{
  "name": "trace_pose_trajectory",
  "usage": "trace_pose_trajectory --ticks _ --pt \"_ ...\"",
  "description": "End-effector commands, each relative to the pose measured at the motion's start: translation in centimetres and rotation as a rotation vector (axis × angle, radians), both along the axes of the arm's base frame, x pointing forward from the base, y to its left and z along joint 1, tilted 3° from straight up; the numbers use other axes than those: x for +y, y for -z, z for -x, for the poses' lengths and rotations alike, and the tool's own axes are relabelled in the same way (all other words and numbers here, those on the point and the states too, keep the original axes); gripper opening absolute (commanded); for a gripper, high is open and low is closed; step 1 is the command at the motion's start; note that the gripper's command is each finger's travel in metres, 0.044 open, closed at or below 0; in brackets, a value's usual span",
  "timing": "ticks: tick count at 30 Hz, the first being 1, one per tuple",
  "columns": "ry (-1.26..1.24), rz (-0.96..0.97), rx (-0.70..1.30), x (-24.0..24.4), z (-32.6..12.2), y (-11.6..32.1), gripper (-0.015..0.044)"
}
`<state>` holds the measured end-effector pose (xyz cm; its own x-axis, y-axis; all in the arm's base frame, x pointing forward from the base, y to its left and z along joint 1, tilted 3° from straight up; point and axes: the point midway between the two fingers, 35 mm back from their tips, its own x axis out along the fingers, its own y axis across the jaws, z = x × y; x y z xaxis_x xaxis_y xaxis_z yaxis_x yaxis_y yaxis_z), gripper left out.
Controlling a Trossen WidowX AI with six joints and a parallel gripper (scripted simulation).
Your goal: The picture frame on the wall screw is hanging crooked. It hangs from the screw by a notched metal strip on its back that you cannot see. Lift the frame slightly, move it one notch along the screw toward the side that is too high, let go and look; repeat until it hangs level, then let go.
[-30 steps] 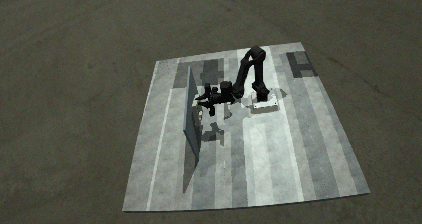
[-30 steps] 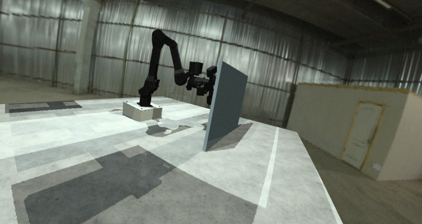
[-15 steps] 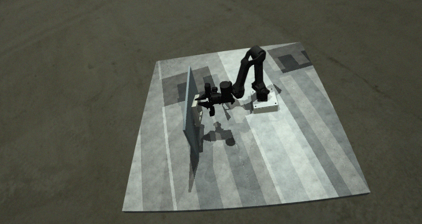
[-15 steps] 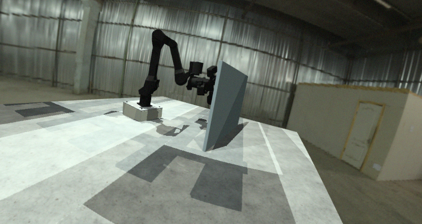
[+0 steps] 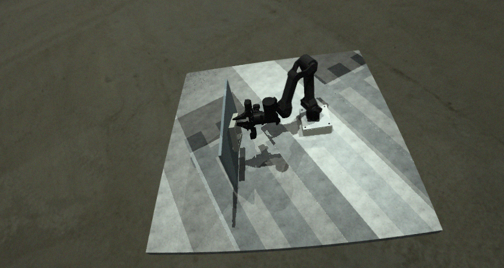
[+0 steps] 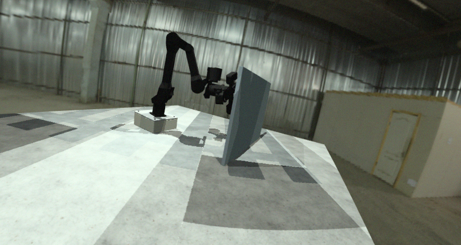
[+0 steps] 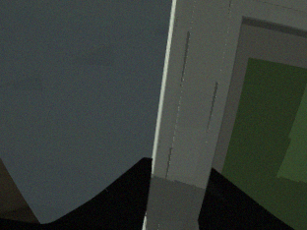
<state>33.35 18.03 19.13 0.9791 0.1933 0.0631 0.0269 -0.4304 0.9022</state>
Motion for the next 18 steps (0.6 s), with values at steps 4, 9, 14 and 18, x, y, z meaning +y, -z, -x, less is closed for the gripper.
trace_pose_trajectory --ticks 4,9,14,18 --pt "0.003 -0.011 -0.008 0.04 -0.07 -0.37 0.0" --pt "0.003 -0.011 -0.008 0.06 -0.07 -0.32 0.0" --pt "0.003 -0.011 -0.008 0.12 -0.07 -0.17 0.0" --pt "0.003 -0.011 -0.008 0.17 -0.07 -0.05 0.0"
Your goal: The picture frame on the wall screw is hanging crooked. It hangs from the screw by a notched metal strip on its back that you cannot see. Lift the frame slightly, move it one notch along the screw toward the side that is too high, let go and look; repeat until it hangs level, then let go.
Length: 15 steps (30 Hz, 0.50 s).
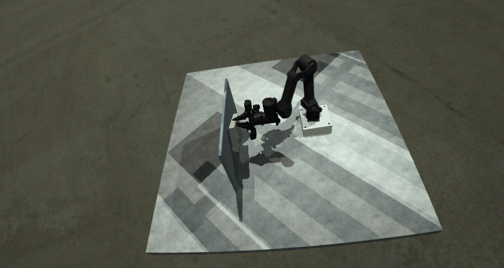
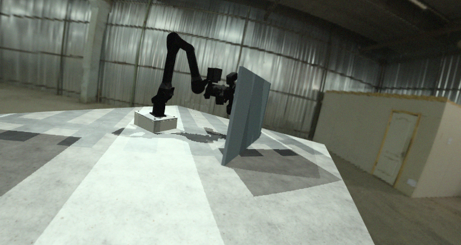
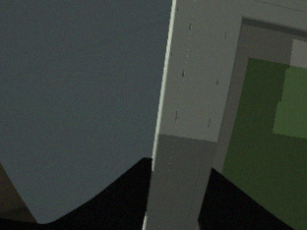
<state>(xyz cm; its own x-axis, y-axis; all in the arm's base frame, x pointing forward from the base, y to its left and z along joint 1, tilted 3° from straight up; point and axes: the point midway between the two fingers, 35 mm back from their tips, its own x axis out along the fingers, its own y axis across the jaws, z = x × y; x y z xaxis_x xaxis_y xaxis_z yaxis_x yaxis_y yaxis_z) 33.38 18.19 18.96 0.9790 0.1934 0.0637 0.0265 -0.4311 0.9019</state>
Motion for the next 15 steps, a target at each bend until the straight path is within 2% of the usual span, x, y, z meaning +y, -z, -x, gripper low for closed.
trace_pose_trajectory --ticks 1,15 --pt "0.003 -0.01 -0.008 0.03 -0.04 -0.18 0.0" --pt "0.003 -0.01 -0.008 0.21 -0.04 0.25 0.0"
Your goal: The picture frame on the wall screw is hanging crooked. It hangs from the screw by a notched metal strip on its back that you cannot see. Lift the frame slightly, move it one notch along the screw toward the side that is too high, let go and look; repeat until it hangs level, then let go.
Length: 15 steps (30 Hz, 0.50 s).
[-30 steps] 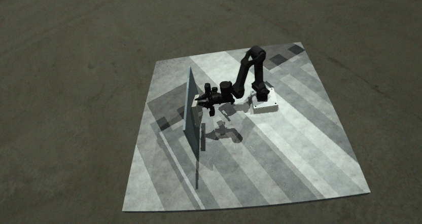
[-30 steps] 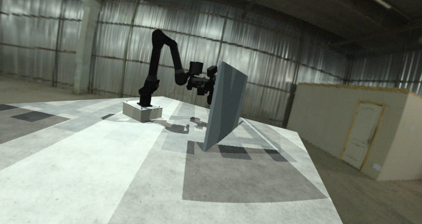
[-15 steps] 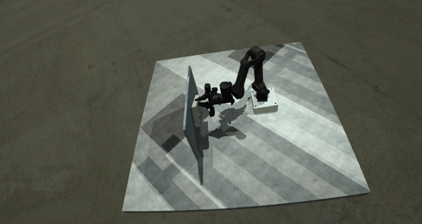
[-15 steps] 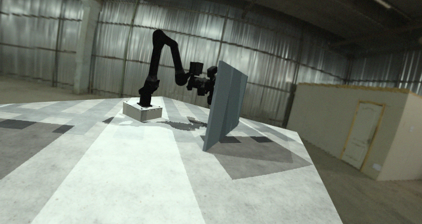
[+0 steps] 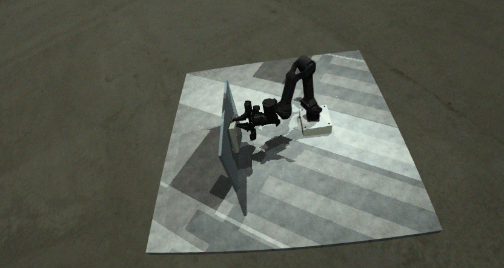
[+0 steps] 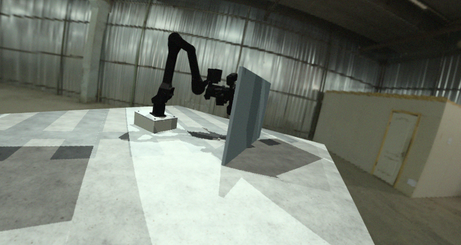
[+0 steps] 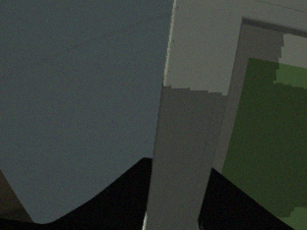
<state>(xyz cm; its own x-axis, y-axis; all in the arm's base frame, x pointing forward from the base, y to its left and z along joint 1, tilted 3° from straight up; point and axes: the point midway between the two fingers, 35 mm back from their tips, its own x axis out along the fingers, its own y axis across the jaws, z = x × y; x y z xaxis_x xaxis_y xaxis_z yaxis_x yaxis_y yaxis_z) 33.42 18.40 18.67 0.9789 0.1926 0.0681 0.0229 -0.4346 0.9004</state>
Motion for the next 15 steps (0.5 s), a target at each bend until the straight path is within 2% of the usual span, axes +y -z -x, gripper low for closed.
trace_pose_trajectory --ticks 1,15 --pt "0.003 -0.006 -0.004 0.0 0.0 0.0 0.0" --pt "0.002 0.002 -0.003 0.03 -0.01 0.09 0.0"
